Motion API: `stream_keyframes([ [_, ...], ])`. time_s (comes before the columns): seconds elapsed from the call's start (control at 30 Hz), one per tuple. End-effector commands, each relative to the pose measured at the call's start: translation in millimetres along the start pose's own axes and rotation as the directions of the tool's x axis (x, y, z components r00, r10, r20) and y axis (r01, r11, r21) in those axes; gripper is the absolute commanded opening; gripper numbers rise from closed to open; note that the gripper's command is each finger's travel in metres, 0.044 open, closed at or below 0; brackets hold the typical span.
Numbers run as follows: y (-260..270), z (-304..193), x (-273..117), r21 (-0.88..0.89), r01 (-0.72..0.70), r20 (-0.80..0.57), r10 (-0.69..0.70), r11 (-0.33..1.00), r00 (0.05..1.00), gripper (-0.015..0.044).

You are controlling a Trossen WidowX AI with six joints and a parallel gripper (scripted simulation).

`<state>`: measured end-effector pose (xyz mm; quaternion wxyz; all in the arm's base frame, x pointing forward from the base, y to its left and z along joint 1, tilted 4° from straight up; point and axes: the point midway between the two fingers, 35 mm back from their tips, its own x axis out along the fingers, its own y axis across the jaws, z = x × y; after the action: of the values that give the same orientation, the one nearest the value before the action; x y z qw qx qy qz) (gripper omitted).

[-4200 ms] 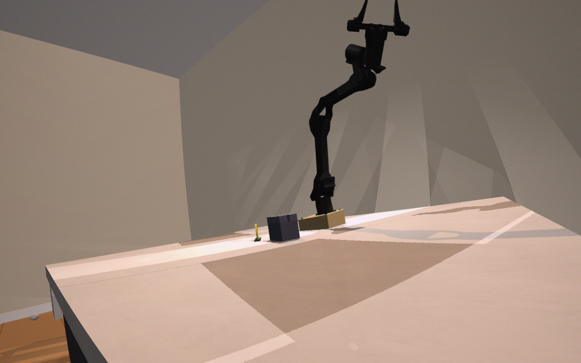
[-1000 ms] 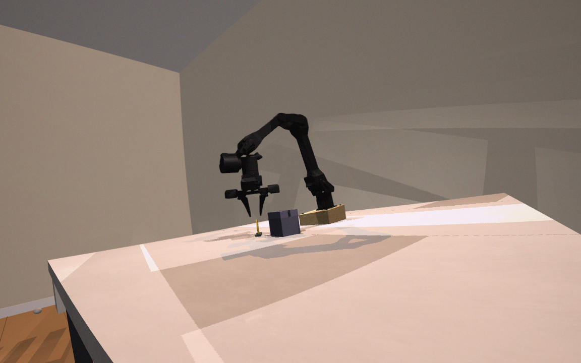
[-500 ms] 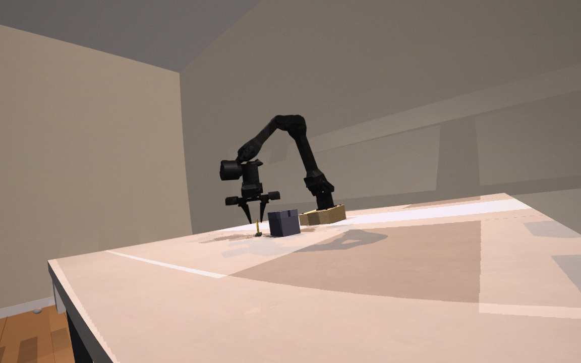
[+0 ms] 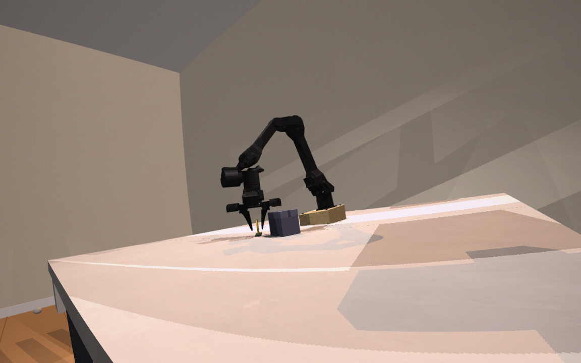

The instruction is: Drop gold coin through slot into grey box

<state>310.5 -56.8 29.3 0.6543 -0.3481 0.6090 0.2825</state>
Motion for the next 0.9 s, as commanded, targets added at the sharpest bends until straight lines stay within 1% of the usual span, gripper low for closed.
stream_keyframes([
  [0.0,2.7,-0.4,8.8,-0.004,-0.011,0.001,0.011,1.0,1.0,0.0161],
  [0.07,2.7,-0.4,9.1,-0.004,-0.011,0.001,0.011,1.0,1.0,0.0161],
  [0.27,2.7,-0.4,9.1,-0.004,-0.011,0.001,0.011,1.0,1.0,0.0003],
  [0.67,2.7,-0.4,8.9,-0.004,-0.011,0.001,0.011,1.0,1.0,0.0],
  [0.87,3.2,0.1,2.8,-0.006,-0.021,0.002,0.021,1.0,1.0,0.0],
])
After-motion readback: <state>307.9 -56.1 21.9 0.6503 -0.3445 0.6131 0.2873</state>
